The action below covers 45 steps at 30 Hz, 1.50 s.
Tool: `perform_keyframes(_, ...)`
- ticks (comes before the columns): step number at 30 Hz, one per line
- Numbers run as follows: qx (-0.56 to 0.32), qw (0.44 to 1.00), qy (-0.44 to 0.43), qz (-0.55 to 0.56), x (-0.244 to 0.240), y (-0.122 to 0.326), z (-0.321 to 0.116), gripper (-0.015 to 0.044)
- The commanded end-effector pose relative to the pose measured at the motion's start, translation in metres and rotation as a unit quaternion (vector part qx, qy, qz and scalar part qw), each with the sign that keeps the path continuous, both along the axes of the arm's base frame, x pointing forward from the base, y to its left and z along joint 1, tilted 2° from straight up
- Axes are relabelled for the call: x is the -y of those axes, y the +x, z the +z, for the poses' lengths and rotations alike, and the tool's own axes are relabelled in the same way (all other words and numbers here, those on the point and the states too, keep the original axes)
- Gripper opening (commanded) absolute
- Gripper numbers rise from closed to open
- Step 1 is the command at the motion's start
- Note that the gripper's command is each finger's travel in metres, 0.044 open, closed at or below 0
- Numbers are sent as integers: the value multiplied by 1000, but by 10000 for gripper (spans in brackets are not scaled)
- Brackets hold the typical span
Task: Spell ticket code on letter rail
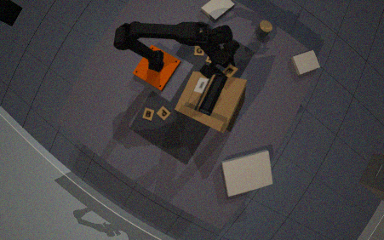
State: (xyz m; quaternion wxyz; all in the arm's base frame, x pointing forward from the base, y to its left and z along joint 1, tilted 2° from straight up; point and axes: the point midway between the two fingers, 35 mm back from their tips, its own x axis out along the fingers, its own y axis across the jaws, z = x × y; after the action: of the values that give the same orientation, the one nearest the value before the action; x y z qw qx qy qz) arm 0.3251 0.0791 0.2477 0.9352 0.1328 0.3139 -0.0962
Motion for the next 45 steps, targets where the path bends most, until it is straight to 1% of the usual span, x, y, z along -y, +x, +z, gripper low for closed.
perform_keyframes(1,-5,999,-20,33,-18,-12,-6,0)
perform_keyframes(15,-20,989,-71,131,-70,-50,-29,0)
perform_keyframes(19,-21,986,-80,148,-78,-57,-32,0)
perform_keyframes(23,-21,986,-81,147,-79,-53,-35,0)
perform_keyframes(30,-20,986,-81,147,-80,-20,-63,0)
perform_keyframes(45,-19,986,-81,147,-80,-19,-63,0)
